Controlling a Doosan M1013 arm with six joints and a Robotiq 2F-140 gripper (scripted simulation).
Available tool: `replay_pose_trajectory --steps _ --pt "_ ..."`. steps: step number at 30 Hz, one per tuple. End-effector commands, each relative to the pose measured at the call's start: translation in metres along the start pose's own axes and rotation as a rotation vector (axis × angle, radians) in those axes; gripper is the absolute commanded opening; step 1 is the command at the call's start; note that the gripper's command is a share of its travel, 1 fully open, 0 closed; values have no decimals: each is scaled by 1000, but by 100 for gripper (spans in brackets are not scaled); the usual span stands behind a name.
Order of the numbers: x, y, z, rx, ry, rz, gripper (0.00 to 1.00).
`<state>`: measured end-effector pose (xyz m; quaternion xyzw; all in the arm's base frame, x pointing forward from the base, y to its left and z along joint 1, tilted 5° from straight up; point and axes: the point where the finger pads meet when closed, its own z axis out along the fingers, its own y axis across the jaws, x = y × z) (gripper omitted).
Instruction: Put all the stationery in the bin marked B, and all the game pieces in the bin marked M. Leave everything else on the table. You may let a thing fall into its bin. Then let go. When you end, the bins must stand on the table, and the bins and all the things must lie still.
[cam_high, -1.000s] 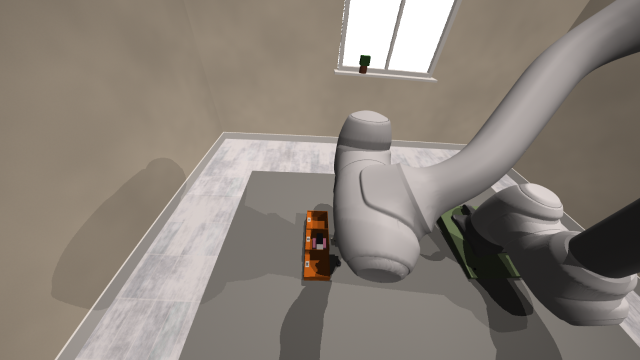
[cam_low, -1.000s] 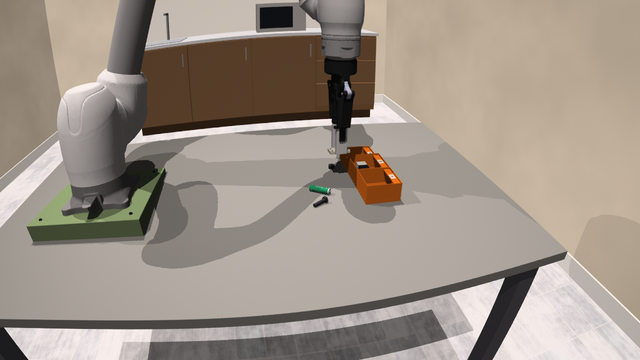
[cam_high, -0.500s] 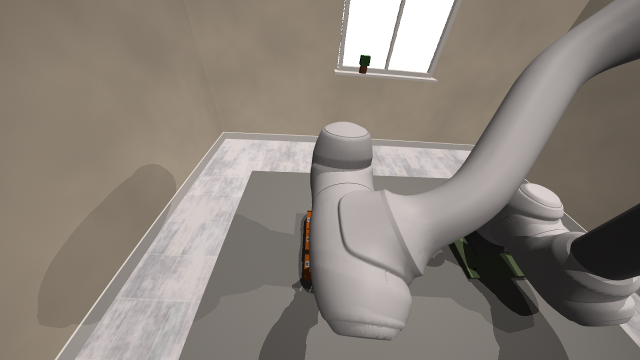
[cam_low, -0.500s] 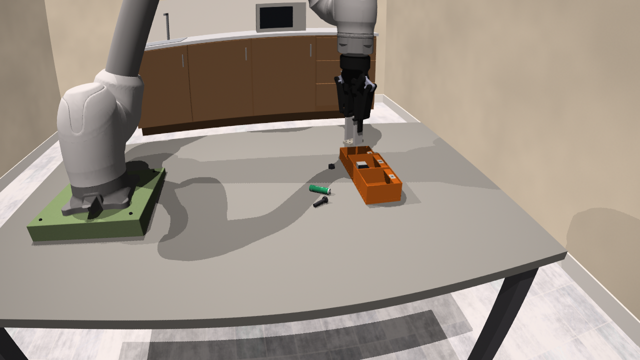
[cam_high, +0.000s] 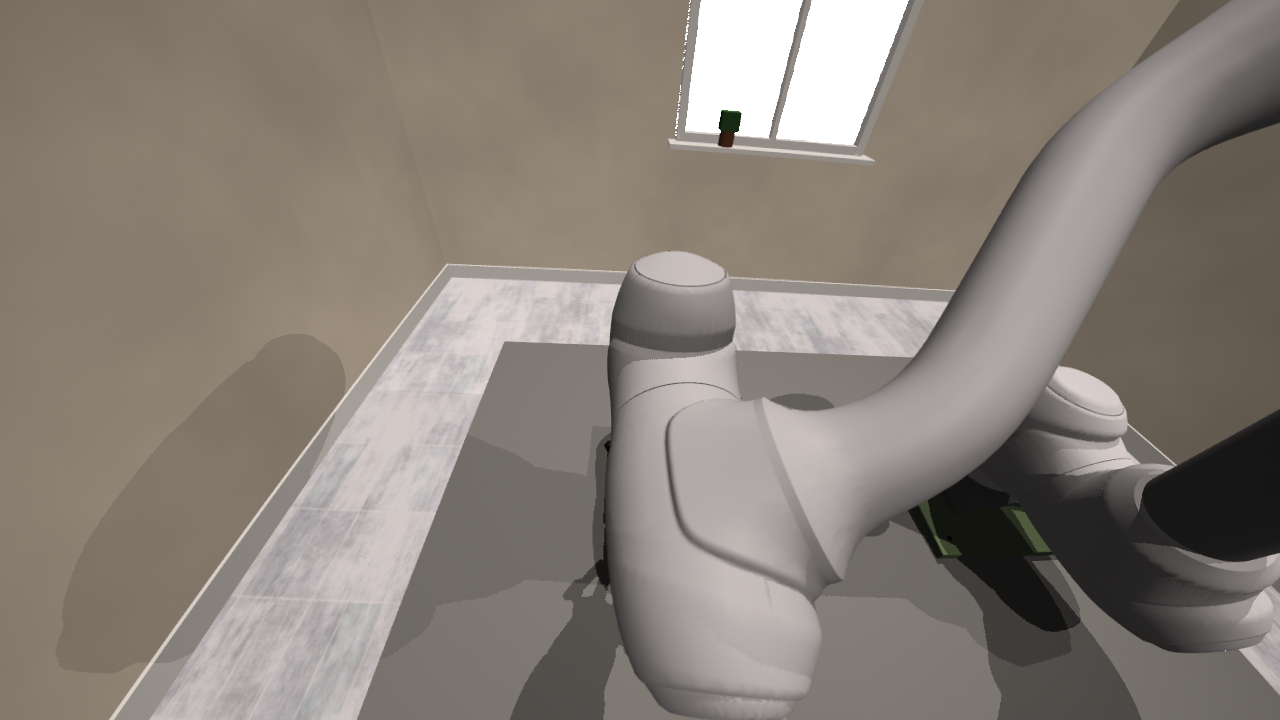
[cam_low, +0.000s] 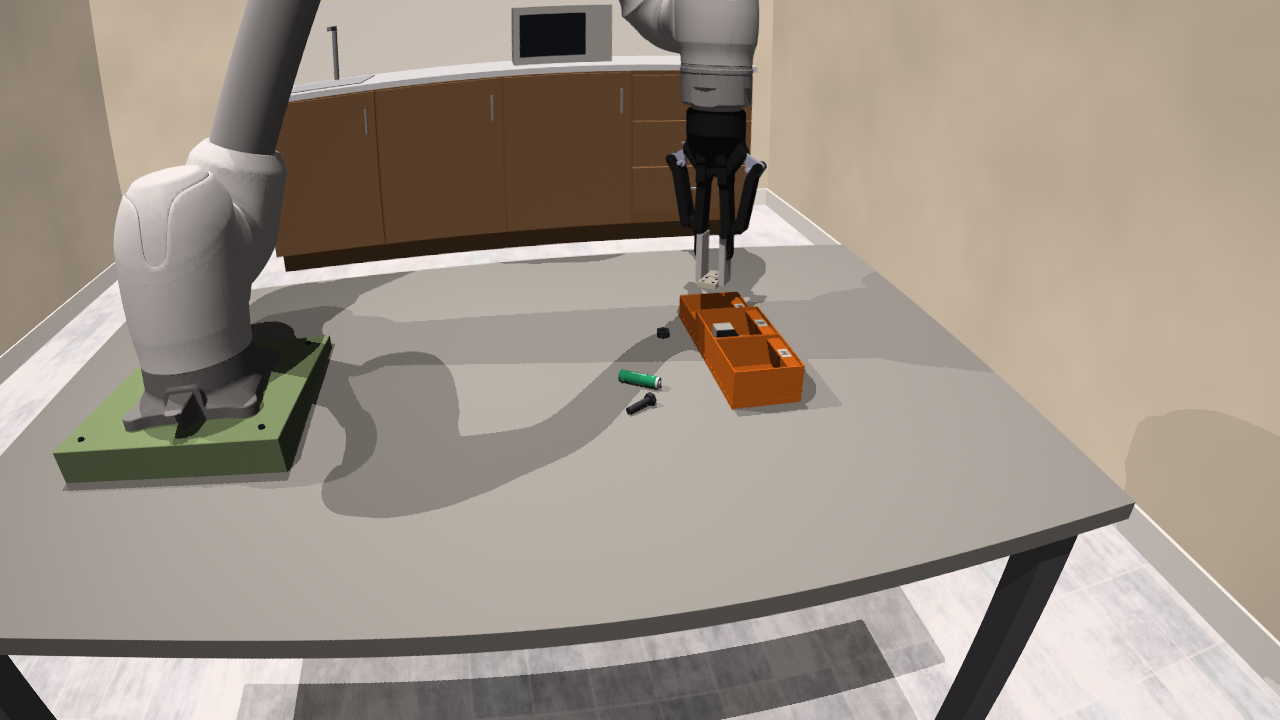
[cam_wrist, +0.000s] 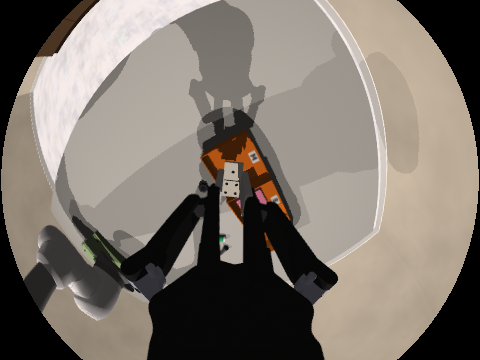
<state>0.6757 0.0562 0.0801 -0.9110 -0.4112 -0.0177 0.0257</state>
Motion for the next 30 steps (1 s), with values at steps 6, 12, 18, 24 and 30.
replay_pose_trajectory --steps 6,12,18,24,30 --pt "0 0 0 2 5 -307 13" --pt "0 0 0 5 8 -486 13" --pt "1 -1 0 12 19 -631 13" --pt "0 0 0 12 19 -631 13" --pt "0 0 0 12 19 -631 13"
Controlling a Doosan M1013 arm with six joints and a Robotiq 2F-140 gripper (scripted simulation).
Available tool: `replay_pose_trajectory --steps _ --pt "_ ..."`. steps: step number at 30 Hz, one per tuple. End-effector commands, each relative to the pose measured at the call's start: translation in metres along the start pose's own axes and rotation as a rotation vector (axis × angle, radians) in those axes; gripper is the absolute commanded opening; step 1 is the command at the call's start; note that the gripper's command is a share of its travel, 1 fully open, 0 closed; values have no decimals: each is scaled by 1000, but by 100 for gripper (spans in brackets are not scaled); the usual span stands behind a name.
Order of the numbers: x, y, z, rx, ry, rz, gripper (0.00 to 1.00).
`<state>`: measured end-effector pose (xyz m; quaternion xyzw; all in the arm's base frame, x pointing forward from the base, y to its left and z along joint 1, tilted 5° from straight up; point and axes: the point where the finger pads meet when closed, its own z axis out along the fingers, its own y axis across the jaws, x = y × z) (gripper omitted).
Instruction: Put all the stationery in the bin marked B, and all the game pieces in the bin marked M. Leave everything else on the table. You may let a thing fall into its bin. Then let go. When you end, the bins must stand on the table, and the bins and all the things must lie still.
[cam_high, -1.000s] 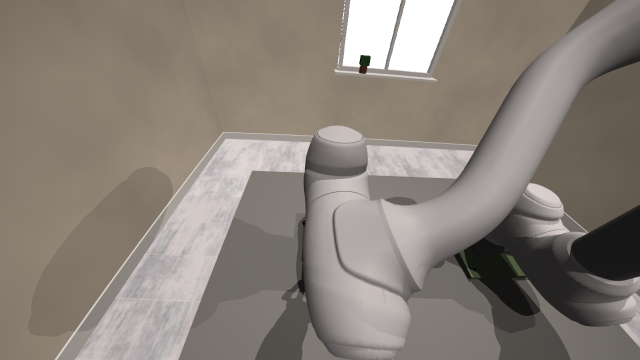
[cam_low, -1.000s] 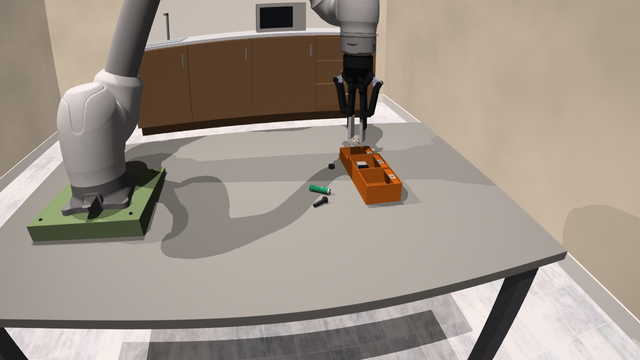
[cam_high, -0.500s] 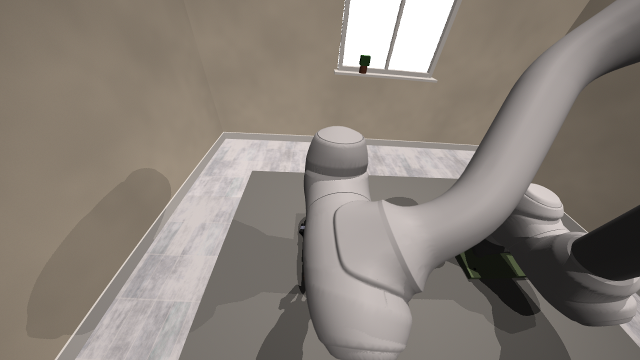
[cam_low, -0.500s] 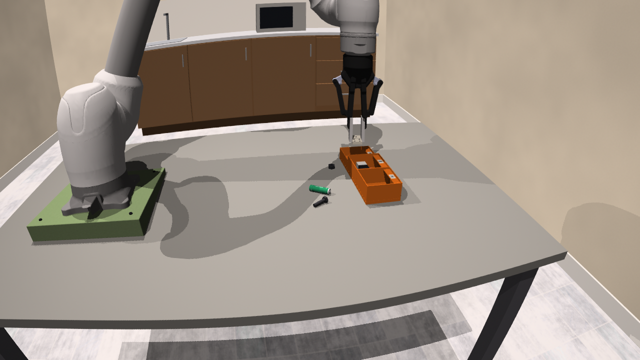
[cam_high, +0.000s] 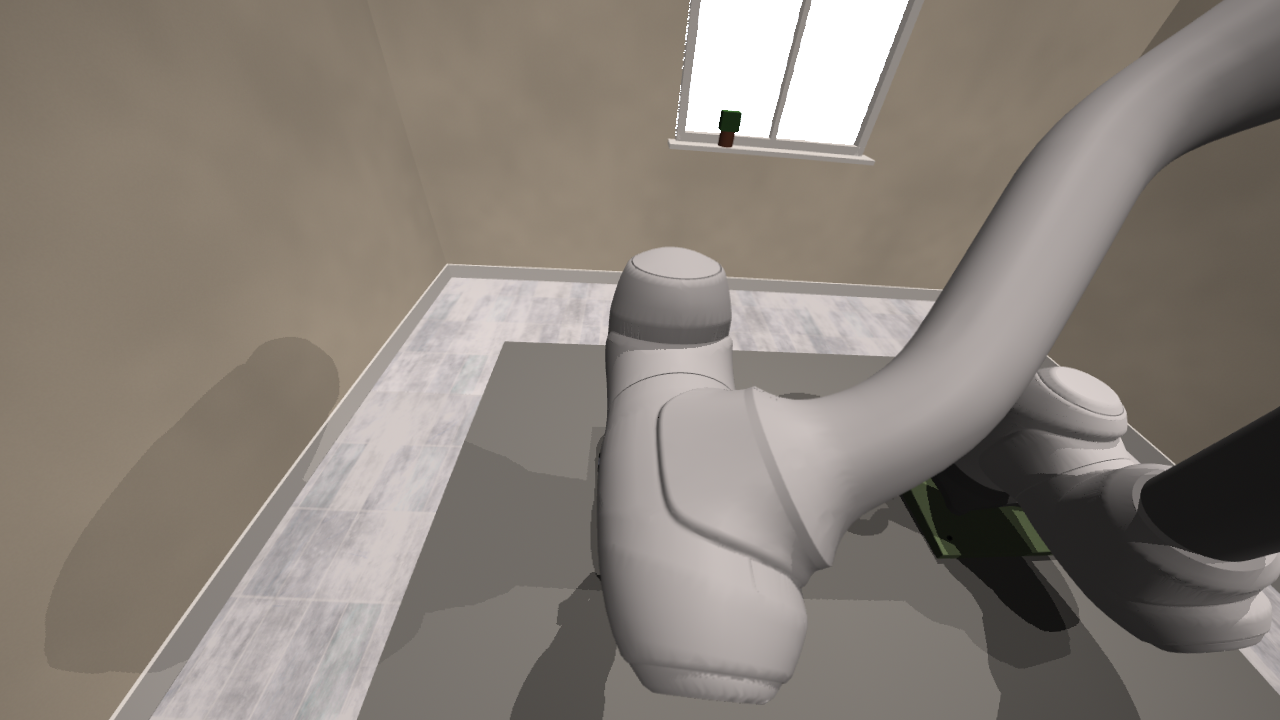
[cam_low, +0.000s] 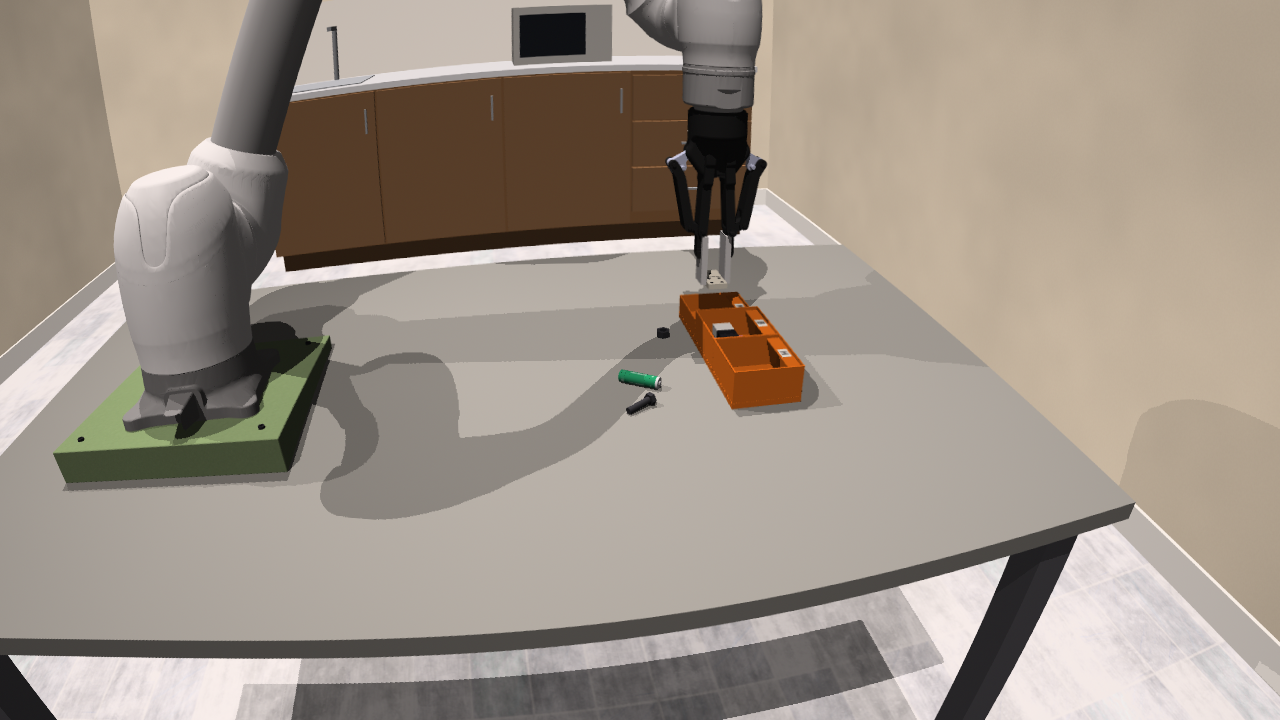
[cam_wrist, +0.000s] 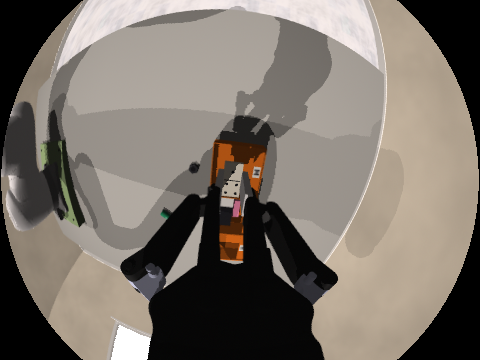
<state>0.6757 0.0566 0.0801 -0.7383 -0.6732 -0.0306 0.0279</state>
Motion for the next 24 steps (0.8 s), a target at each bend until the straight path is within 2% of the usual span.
replay_pose_trajectory --steps 1,5,24 --pt "0 0 0 0 1 -1 13" --pt "0 0 0 0 1 -1 13" --pt "0 0 34 0 1 -1 13"
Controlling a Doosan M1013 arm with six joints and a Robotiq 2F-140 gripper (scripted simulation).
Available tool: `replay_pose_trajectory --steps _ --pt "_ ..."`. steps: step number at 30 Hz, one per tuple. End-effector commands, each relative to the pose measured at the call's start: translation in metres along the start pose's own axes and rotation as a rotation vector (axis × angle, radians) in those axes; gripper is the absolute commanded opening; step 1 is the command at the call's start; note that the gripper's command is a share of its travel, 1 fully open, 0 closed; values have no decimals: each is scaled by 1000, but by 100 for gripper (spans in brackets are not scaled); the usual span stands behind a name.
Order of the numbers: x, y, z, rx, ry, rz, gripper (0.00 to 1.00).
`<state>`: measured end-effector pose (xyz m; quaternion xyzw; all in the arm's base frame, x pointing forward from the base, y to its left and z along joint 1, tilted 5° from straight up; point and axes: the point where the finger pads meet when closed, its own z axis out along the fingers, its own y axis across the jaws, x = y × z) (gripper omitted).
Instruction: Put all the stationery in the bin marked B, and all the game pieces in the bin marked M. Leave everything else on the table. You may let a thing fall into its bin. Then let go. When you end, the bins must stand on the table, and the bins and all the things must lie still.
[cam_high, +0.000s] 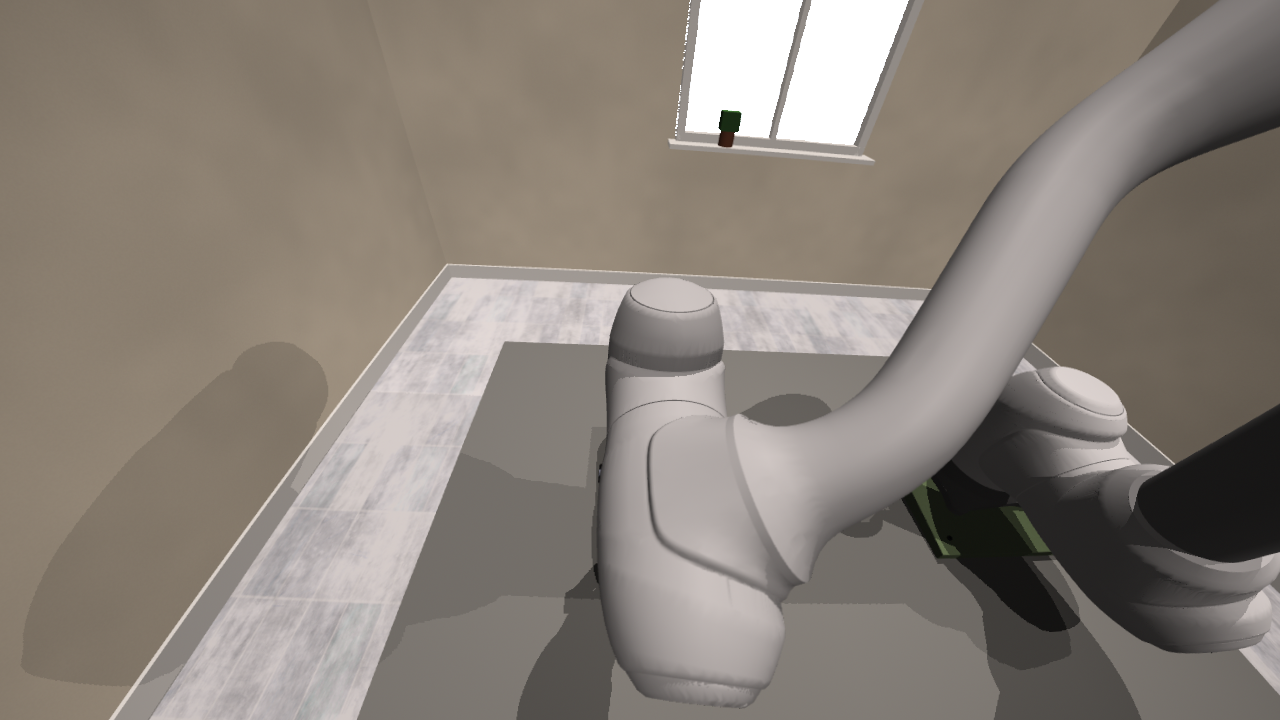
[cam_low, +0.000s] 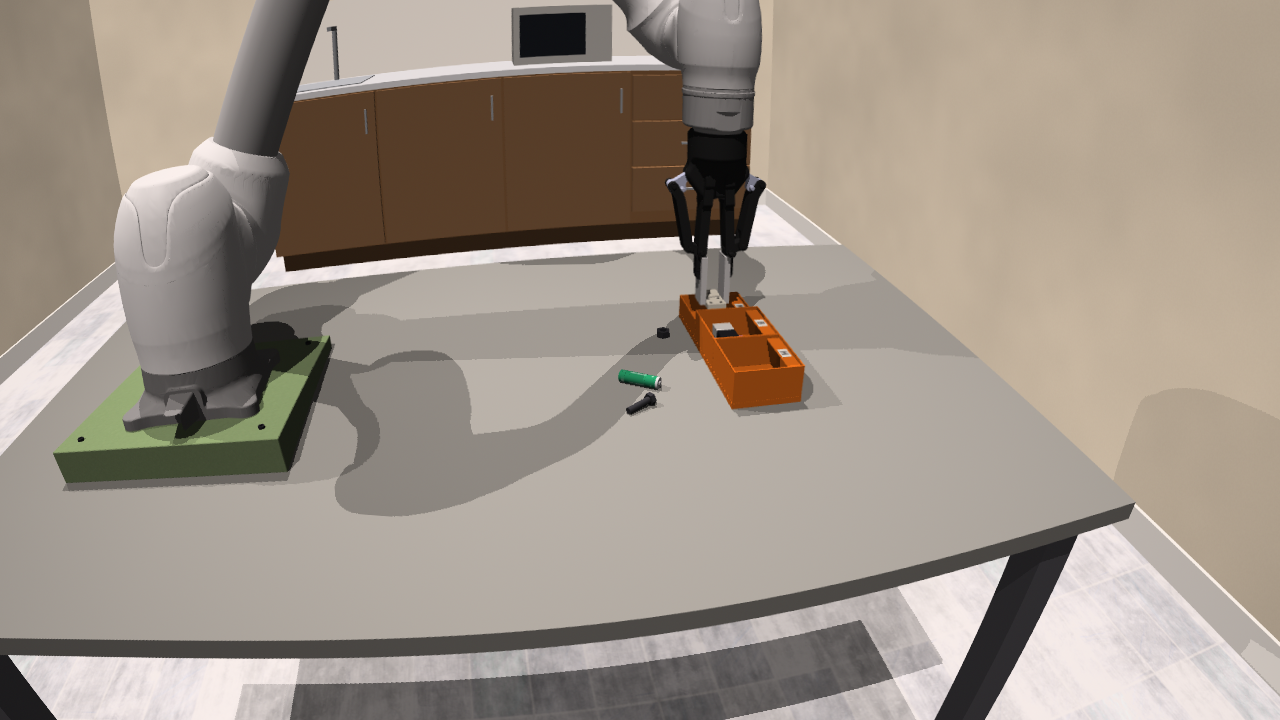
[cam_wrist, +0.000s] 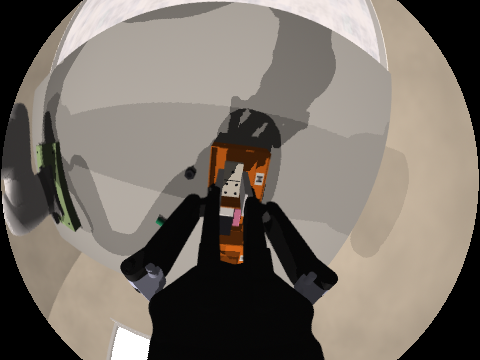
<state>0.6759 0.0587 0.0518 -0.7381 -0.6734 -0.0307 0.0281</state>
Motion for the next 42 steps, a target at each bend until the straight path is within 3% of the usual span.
replay_pose_trajectory --steps 1,9,21,22,42 --pt "0 0 8 0 0 0 13" --pt "0 0 23 0 0 0 13" --pt "0 0 23 0 0 0 13" --pt "0 0 23 0 0 0 19" --pt "0 0 19 0 0 0 19"
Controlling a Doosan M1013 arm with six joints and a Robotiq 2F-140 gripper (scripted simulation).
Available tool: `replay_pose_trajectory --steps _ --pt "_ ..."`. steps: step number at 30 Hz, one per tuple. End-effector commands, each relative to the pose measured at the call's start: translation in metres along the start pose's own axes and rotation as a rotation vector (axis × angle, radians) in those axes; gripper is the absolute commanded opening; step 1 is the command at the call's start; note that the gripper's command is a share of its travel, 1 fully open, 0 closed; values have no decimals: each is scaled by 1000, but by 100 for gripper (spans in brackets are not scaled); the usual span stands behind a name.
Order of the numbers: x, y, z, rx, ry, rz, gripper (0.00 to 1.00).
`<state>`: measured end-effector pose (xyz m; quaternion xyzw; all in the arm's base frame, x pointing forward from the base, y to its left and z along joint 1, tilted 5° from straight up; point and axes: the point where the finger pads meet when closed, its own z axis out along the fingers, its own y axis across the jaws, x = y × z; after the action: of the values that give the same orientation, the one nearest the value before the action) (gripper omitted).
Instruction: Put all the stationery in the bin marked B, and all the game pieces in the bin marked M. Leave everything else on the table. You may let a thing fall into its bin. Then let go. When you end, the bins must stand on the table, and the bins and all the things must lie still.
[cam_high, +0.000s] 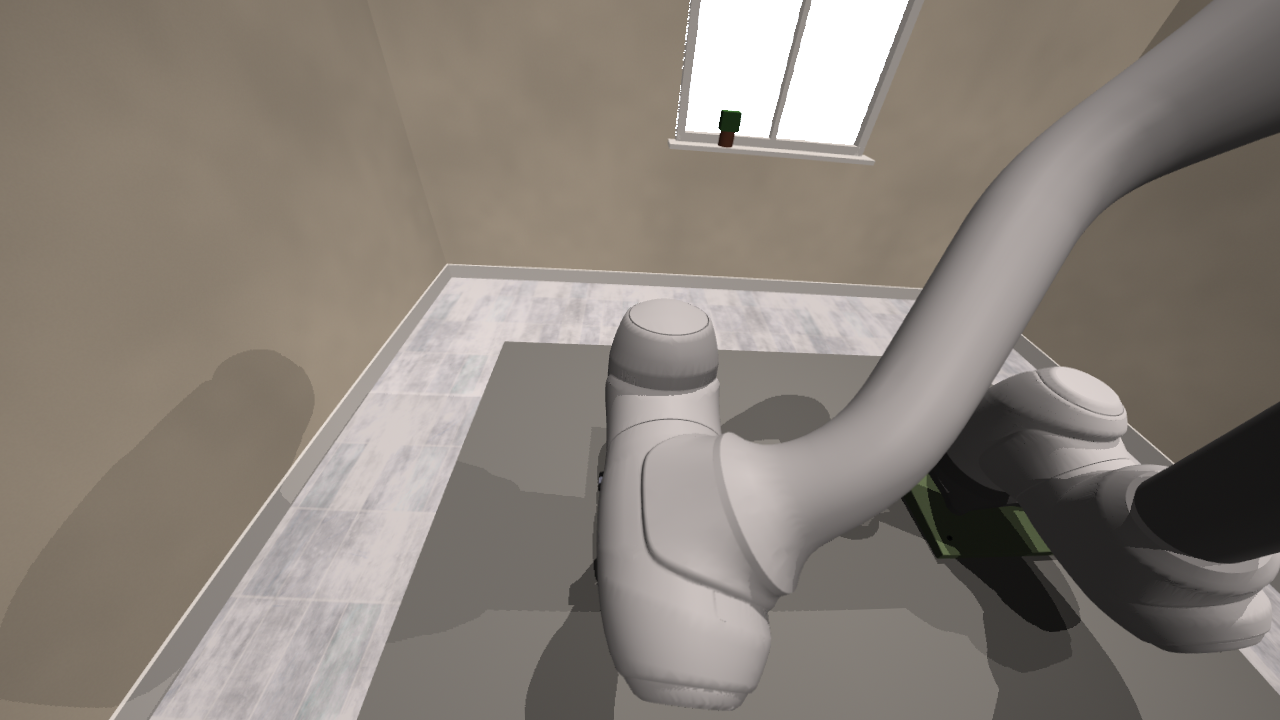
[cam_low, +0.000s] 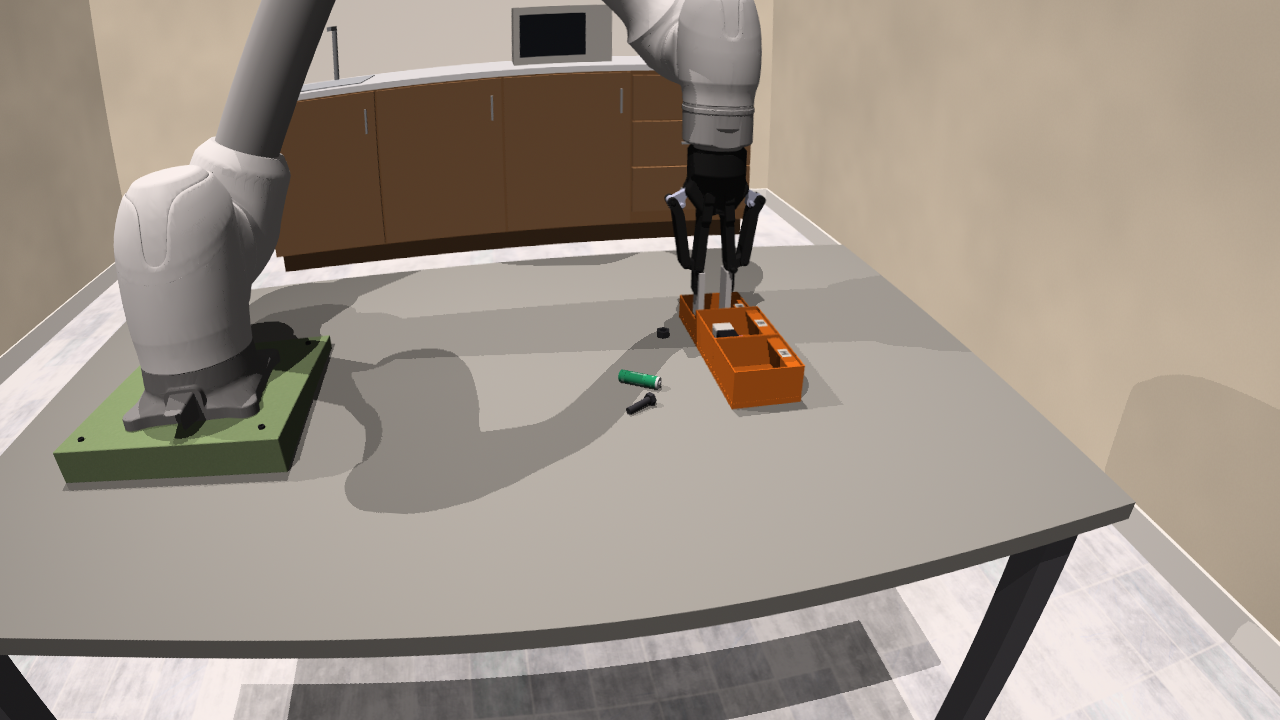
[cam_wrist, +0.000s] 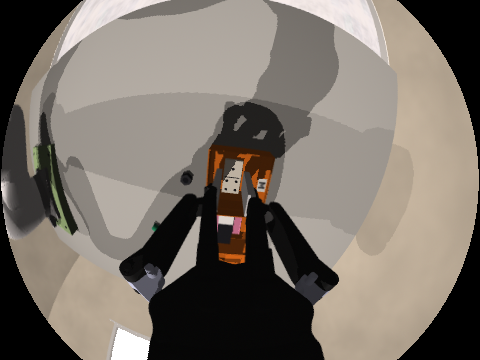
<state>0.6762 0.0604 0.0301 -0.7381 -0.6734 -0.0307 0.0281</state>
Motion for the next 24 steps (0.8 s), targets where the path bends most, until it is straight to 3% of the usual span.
replay_pose_trajectory --steps 1,21,24 --pt "0 0 -4 0 0 0 19" --pt "0 0 -26 0 0 0 19" --pt "0 0 -41 0 0 0 19"
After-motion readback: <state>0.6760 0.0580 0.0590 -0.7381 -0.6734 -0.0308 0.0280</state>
